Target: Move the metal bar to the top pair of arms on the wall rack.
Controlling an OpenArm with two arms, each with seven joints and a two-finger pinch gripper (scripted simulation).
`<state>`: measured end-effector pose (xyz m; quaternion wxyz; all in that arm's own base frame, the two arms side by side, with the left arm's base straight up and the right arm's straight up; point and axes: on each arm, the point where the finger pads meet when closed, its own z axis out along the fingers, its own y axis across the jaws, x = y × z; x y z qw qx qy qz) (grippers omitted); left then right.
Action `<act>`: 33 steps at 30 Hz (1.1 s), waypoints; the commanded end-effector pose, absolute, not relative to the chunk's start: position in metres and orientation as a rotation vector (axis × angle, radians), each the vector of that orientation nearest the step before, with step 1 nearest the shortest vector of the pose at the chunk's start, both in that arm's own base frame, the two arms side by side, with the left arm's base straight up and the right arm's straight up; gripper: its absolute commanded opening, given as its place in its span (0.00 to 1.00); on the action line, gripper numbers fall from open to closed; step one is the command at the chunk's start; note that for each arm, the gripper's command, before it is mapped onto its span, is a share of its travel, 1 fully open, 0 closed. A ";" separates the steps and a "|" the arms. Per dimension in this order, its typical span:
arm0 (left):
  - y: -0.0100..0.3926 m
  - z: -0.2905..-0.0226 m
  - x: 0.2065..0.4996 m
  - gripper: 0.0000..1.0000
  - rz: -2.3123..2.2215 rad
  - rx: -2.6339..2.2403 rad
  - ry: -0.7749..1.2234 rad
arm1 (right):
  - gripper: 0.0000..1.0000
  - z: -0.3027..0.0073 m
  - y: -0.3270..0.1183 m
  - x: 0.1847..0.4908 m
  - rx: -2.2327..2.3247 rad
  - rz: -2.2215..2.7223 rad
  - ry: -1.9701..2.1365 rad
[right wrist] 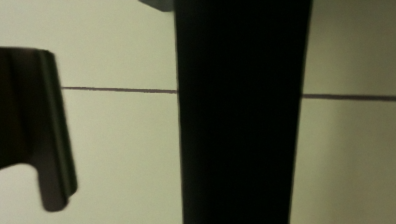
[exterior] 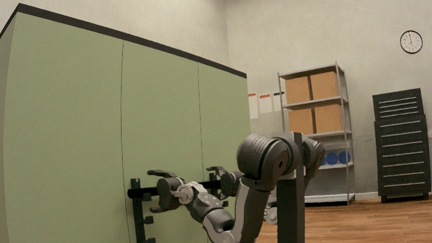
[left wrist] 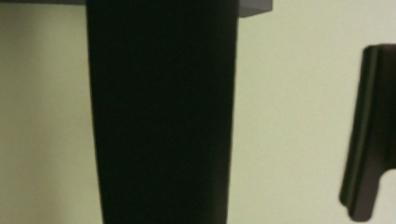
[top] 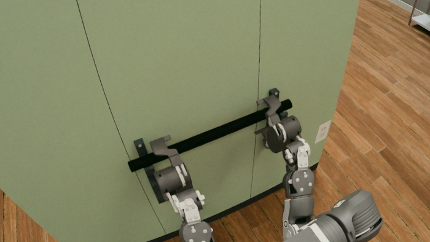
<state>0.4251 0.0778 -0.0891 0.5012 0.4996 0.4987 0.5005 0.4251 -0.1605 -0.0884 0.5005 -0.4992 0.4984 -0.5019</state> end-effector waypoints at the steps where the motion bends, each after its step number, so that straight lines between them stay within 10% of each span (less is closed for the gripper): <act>1: 0.078 -0.089 0.425 0.78 1.213 1.204 1.204 | 0.78 -0.089 -0.161 0.425 -1.203 -1.215 1.205; 11: 0.078 -0.090 0.425 1.00 1.213 1.205 1.206 | 1.00 -0.090 -0.161 0.425 -1.204 -1.212 1.207; 33: 0.078 -0.090 0.405 1.00 1.212 1.205 1.208 | 1.00 -0.091 -0.161 0.405 -1.205 -1.210 1.208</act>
